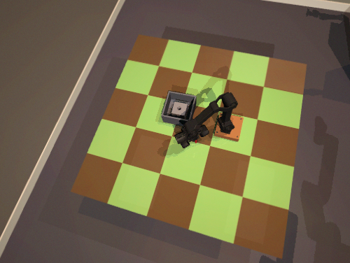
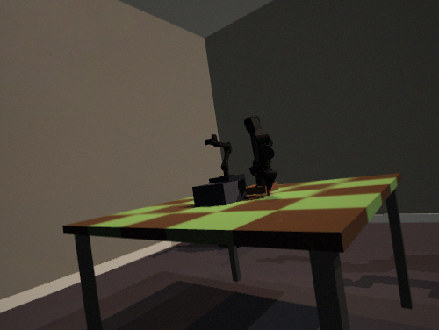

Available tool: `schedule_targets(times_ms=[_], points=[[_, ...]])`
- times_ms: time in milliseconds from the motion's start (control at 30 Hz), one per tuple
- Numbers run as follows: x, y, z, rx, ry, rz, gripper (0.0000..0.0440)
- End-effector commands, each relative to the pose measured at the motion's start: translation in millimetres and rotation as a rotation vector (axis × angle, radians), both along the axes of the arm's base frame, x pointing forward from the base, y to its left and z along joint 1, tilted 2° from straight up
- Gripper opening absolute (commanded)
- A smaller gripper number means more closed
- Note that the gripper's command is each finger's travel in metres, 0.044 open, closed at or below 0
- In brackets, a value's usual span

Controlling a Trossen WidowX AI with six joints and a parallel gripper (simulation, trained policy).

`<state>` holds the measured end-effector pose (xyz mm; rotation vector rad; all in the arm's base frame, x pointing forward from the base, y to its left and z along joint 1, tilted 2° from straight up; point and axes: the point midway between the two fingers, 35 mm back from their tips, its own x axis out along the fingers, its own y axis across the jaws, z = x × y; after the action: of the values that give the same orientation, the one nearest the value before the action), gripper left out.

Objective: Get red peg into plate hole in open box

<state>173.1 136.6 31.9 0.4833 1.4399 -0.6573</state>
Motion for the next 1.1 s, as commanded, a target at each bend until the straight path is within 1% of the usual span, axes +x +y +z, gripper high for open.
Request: schedule_targets(times_ms=[0,133,367,467,533,833,1067], points=[[-2,-2,-10,-0.011,0.009,0.016,0.036],[-6,-5,-19,-0.024,0.033,0.019,0.0255],[-10,-8,-24,-0.05,0.073,0.019,0.0071],[-11,-9,-26,-0.065,0.089,0.021,0.0009],[-5,-9,-19,-0.074,0.064,0.028,0.0],[9,-16,21,-0.104,-0.008,0.046,0.0],[24,-23,56,-0.114,-0.073,0.021,0.0]])
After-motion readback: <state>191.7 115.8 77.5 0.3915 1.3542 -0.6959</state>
